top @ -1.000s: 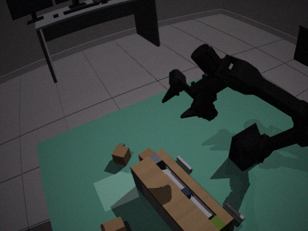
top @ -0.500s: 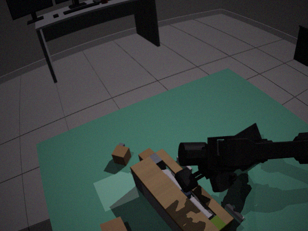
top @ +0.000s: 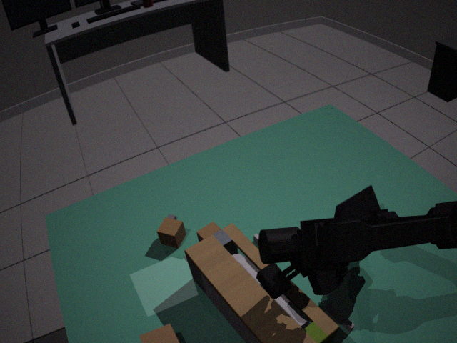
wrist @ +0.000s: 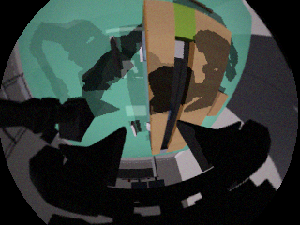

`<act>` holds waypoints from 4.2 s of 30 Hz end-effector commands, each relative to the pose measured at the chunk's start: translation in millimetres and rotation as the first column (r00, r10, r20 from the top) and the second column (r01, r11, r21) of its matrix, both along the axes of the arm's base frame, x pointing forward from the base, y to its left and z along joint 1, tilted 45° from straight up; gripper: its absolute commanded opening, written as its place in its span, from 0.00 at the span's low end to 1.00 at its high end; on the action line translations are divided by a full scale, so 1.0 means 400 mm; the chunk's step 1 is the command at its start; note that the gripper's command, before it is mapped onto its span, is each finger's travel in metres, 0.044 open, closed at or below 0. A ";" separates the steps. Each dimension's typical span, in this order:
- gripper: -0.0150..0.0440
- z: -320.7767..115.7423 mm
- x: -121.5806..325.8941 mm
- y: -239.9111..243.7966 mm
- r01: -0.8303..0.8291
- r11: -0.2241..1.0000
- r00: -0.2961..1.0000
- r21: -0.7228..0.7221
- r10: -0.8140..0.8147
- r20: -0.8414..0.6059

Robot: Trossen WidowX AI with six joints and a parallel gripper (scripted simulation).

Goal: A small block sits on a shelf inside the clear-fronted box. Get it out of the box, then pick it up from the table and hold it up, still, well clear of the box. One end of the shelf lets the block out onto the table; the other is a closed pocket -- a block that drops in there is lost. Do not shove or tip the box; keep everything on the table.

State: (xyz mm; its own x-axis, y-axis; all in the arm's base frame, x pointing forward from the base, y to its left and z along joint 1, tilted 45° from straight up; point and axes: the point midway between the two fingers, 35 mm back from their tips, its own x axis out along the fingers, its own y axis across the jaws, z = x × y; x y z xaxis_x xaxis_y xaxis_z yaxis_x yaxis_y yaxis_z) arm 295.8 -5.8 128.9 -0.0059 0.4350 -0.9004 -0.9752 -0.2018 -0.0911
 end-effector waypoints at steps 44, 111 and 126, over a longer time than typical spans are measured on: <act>0.93 -0.103 -0.018 0.123 -0.002 1.000 1.000 -0.003 0.002 -0.001; 0.93 -0.270 0.031 -0.037 -0.002 1.000 1.000 -0.007 0.002 0.000; 0.93 -0.296 0.039 -0.063 -0.002 1.000 1.000 -0.008 0.002 0.000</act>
